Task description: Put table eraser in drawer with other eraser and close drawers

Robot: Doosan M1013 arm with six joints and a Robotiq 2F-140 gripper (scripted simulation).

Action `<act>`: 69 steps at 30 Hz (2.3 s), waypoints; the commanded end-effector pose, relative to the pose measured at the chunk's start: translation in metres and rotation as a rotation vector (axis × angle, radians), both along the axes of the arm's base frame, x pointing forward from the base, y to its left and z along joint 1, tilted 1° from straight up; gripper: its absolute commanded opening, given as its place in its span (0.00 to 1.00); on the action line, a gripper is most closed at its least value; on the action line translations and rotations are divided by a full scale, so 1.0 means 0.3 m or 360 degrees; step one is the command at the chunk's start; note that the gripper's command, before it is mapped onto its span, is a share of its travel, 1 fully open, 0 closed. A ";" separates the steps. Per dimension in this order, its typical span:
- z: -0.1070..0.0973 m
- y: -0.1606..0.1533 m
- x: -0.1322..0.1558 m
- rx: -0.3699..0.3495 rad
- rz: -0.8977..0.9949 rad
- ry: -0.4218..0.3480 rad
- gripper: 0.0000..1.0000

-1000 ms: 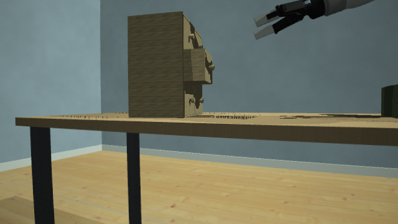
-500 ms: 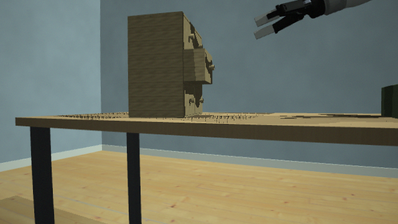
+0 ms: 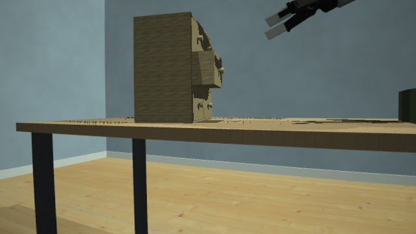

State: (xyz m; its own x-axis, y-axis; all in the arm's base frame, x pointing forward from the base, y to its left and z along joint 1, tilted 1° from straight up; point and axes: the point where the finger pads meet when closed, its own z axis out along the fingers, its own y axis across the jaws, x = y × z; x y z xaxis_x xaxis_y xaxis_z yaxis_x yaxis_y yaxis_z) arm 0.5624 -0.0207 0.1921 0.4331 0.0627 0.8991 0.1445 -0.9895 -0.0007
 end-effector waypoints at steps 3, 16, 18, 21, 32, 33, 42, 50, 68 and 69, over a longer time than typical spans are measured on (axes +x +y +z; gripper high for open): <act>0.006 0.003 0.000 -0.0008 0.0011 0.0117 1.00; 0.020 0.004 0.000 -0.0037 0.0012 0.0312 1.00; 0.022 0.004 0.000 -0.0042 0.0012 0.0345 1.00; 0.026 0.004 0.000 -0.0049 0.0013 0.0394 1.00; 0.037 0.004 0.000 -0.0073 0.0013 0.0553 1.00; 0.039 0.003 0.000 -0.0076 0.0012 0.0574 1.00; 0.055 0.002 0.000 -0.0113 0.0012 0.0815 1.00; 0.075 0.002 0.000 -0.0155 0.0012 0.1096 1.00; 0.114 0.001 -0.001 -0.0239 0.0013 0.1656 1.00; 0.115 0.001 -0.001 -0.0242 0.0013 0.1673 1.00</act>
